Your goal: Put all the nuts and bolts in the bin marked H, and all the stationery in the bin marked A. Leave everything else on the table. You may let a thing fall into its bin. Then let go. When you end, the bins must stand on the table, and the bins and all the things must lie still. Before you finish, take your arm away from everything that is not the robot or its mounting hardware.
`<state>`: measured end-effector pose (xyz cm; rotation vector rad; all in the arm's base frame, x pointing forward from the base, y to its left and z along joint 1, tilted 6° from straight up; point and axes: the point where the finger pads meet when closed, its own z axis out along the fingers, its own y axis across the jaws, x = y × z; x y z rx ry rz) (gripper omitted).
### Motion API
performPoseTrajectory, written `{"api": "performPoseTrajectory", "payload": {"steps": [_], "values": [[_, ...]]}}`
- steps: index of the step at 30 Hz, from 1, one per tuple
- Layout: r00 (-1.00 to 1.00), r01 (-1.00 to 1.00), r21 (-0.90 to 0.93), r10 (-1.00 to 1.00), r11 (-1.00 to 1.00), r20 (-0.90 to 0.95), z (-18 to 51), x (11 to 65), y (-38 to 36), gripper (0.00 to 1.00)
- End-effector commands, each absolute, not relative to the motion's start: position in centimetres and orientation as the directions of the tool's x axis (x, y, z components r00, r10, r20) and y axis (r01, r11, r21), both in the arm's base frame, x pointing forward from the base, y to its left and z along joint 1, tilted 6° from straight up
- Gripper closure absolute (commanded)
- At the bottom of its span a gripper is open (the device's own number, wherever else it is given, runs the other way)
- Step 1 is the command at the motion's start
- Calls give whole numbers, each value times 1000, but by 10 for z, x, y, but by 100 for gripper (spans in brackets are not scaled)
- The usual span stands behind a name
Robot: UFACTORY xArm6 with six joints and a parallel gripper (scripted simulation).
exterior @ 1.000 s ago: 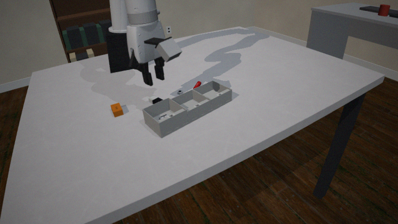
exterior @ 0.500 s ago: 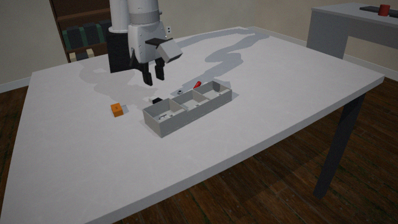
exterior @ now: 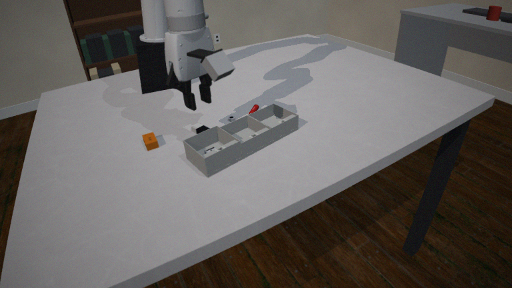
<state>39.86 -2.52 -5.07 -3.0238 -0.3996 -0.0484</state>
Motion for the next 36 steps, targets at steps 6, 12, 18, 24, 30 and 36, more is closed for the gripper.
{"api": "performPoseTrajectory", "payload": {"steps": [6,12,18,24,30,36], "values": [[965,261,-85,258,-962,46,-70,400,-24,62],[965,261,-85,258,-962,46,-89,401,-22,62],[965,261,-85,258,-962,46,-110,402,-19,62],[965,261,-85,258,-962,46,-110,403,-19,62],[965,261,-85,258,-962,46,-117,402,-19,62],[965,261,-85,258,-962,46,-122,402,-18,62]]}}
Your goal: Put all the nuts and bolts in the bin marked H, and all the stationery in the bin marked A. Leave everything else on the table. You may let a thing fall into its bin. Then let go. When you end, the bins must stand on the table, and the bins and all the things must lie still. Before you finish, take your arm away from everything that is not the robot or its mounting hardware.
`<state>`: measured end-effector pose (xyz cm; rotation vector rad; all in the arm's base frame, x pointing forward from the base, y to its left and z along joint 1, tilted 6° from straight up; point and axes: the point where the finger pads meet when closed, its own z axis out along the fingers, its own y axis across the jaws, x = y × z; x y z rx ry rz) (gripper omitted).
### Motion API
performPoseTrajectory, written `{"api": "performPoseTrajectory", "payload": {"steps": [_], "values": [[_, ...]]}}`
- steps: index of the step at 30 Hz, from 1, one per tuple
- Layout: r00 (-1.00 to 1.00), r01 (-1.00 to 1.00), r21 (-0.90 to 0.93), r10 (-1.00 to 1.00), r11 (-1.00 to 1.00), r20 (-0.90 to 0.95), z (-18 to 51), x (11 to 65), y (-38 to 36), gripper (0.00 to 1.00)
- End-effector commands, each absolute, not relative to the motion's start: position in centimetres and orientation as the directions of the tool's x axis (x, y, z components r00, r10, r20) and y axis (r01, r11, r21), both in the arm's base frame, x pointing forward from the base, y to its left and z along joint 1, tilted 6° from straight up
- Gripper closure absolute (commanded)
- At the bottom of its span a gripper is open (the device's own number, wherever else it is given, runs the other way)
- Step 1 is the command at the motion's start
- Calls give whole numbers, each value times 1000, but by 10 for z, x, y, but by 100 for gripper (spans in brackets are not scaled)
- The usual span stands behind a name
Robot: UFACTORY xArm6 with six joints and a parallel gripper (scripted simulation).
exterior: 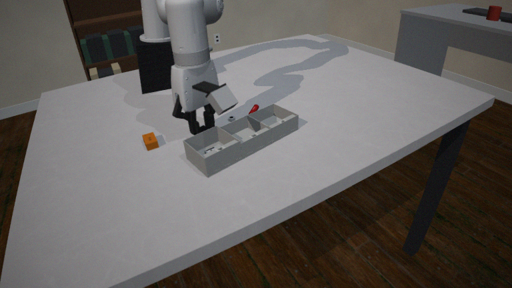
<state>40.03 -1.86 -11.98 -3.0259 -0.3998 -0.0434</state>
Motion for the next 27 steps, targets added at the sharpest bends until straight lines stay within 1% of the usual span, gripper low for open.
{"api": "performPoseTrajectory", "payload": {"steps": [1,13,14,27], "values": [[965,261,-85,258,-962,46,-122,402,-18,62],[965,261,-85,258,-962,46,-122,401,-19,62],[965,261,-85,258,-962,46,-122,401,-19,100],[965,261,-85,258,-962,46,-122,401,-19,100]]}}
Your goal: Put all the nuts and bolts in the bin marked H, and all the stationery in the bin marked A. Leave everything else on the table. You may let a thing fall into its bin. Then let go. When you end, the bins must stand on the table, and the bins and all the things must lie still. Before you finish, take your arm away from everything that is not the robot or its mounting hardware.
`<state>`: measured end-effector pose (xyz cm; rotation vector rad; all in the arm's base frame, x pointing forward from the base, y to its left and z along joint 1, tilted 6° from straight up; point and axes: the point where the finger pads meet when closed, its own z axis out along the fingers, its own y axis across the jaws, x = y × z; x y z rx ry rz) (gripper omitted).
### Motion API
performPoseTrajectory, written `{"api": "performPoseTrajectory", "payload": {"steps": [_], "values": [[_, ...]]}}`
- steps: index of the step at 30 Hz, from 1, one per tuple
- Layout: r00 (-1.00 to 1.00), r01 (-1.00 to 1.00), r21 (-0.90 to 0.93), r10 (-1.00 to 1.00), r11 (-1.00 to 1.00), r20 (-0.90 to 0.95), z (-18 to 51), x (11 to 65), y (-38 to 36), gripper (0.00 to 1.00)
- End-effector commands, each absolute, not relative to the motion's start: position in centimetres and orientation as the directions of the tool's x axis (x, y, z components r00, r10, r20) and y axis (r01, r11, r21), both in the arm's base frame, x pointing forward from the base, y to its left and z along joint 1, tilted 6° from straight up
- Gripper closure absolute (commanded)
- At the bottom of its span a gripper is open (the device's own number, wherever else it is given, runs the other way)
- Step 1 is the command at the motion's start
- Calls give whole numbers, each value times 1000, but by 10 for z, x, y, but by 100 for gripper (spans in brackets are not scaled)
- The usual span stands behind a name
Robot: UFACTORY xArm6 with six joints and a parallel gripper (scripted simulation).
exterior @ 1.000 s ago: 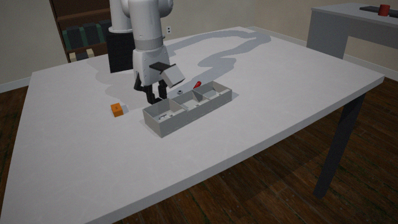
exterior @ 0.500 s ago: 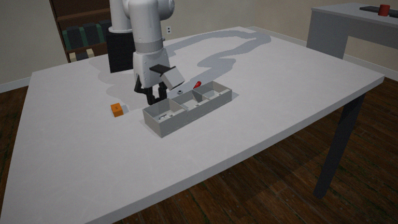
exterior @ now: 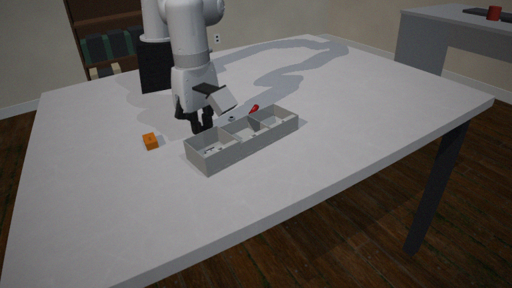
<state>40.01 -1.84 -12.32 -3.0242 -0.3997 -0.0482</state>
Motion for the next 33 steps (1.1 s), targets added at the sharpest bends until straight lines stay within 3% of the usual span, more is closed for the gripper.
{"api": "performPoseTrajectory", "payload": {"steps": [1,18,33], "values": [[965,261,-85,258,-962,46,-122,401,-19,100],[965,261,-85,258,-962,46,-122,401,-19,100],[965,261,-85,258,-962,46,-79,400,-23,100]]}}
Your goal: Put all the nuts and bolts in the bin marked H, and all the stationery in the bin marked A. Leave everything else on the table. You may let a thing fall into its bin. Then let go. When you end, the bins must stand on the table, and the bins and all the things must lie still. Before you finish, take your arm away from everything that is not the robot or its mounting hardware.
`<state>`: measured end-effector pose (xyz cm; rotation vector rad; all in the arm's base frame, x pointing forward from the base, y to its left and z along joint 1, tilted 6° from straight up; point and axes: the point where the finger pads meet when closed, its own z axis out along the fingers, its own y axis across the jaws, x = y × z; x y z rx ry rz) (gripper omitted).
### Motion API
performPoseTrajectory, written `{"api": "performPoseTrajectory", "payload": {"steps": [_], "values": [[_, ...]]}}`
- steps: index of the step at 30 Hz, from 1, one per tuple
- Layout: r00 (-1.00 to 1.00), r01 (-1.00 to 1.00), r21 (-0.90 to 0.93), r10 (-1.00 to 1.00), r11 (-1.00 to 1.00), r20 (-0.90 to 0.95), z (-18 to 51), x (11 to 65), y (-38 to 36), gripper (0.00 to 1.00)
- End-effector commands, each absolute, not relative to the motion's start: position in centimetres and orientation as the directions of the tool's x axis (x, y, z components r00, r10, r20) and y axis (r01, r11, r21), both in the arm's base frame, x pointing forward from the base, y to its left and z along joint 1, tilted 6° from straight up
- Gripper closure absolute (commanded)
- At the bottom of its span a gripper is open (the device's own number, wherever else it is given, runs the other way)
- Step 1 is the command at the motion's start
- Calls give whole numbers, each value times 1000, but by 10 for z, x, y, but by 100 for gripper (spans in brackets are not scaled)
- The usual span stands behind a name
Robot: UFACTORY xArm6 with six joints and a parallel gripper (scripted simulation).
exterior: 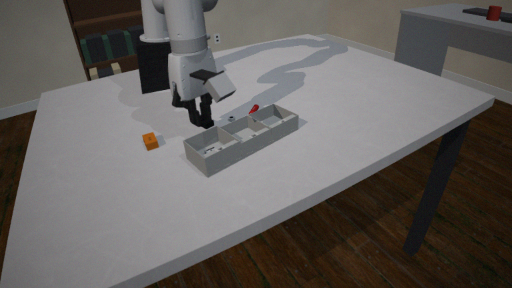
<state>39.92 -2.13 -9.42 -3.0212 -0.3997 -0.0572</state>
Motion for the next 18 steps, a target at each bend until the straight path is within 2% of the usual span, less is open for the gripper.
{"api": "performPoseTrajectory", "payload": {"steps": [1,18], "values": [[965,261,-85,258,-962,46,-76,400,-23,100],[965,261,-85,258,-962,46,-63,400,-24,100]]}}
